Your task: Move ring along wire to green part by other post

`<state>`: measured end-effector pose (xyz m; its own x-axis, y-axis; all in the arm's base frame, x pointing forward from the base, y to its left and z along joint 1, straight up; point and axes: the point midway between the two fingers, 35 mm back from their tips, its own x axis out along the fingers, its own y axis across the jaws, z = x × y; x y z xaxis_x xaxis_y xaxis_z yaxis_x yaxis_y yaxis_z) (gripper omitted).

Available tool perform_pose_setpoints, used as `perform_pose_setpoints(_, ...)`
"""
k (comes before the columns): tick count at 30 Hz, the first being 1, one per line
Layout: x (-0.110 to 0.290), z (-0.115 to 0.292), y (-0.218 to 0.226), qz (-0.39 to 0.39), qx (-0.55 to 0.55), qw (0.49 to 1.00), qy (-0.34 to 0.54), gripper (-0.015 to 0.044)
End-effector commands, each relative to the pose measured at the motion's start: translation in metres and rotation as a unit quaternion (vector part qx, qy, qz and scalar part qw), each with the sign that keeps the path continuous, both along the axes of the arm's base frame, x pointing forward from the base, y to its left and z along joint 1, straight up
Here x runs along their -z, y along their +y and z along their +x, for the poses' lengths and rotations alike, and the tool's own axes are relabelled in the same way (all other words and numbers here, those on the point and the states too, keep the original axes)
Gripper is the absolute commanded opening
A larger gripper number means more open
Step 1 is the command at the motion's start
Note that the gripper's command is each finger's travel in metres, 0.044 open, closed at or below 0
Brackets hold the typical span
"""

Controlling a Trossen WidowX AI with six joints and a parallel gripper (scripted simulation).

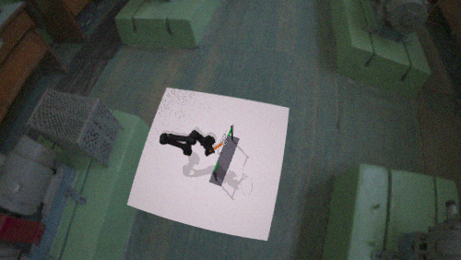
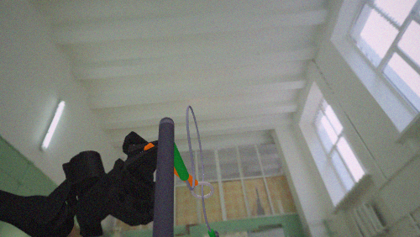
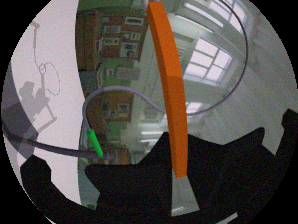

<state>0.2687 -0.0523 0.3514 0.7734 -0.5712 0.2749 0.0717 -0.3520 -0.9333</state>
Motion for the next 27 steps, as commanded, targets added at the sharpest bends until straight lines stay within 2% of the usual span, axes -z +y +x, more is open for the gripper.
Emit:
perform_pose_setpoints(1, 0.015, -0.001, -0.004, 0.051, 0.002, 0.999, -0.008, -0.0150)
perform_pose_setpoints(13, 0.055, -0.001, -0.006, 0.189, 0.000, 0.982, -0.026, -0.0150)
perform_pose_setpoints(27, 0.104, 0.004, 0.006, 0.356, -0.013, 0.933, -0.050, -0.0150)
